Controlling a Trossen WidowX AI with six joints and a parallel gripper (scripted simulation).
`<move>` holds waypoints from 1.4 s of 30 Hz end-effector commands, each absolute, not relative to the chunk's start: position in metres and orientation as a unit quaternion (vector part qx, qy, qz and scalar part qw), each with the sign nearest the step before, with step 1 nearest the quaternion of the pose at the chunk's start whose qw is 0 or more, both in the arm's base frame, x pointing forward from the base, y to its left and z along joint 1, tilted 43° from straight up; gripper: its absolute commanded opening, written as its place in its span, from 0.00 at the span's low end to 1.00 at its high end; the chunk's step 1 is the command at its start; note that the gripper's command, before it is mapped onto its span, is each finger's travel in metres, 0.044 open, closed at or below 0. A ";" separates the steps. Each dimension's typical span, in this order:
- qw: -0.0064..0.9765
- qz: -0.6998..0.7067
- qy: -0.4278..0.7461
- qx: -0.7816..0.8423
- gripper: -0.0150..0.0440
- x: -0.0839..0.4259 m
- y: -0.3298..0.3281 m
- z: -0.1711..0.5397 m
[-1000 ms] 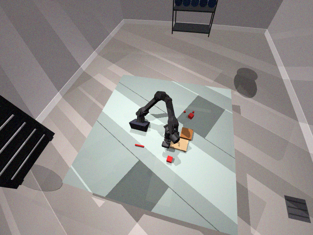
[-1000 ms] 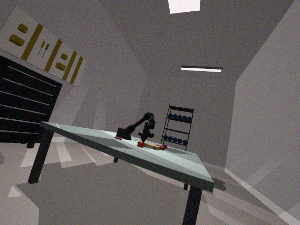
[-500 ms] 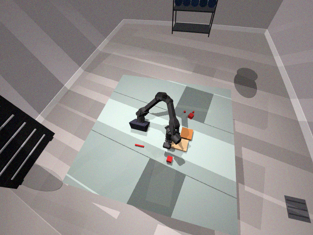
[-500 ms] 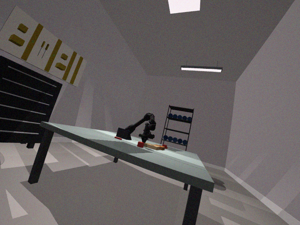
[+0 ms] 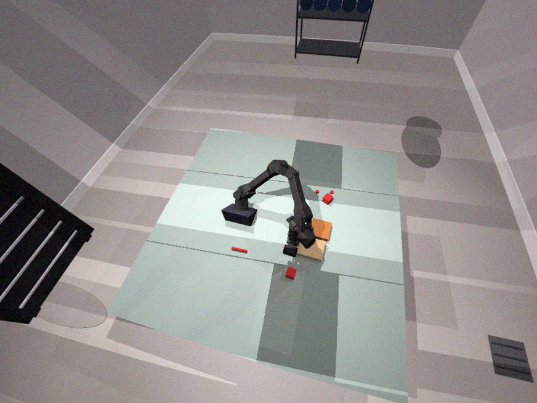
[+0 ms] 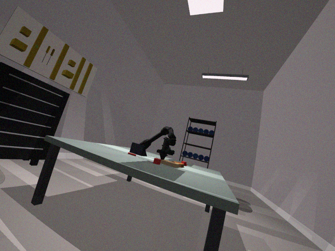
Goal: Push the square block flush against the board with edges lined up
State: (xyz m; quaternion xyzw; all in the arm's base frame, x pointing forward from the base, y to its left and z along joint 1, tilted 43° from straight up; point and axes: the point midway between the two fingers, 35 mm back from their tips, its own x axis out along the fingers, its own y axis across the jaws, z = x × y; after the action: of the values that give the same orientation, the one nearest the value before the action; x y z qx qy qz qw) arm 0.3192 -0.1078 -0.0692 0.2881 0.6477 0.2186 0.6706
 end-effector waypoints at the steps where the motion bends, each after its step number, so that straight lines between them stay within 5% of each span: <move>1: 0.673 0.221 0.645 0.287 0.25 0.327 -0.107 -0.070; 42: 0.672 0.220 0.646 0.287 0.25 0.286 -0.104 -0.072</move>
State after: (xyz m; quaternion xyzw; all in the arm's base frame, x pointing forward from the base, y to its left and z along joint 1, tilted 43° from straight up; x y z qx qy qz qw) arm 0.2894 -0.1027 -0.0718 0.2902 0.6463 0.2212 0.6702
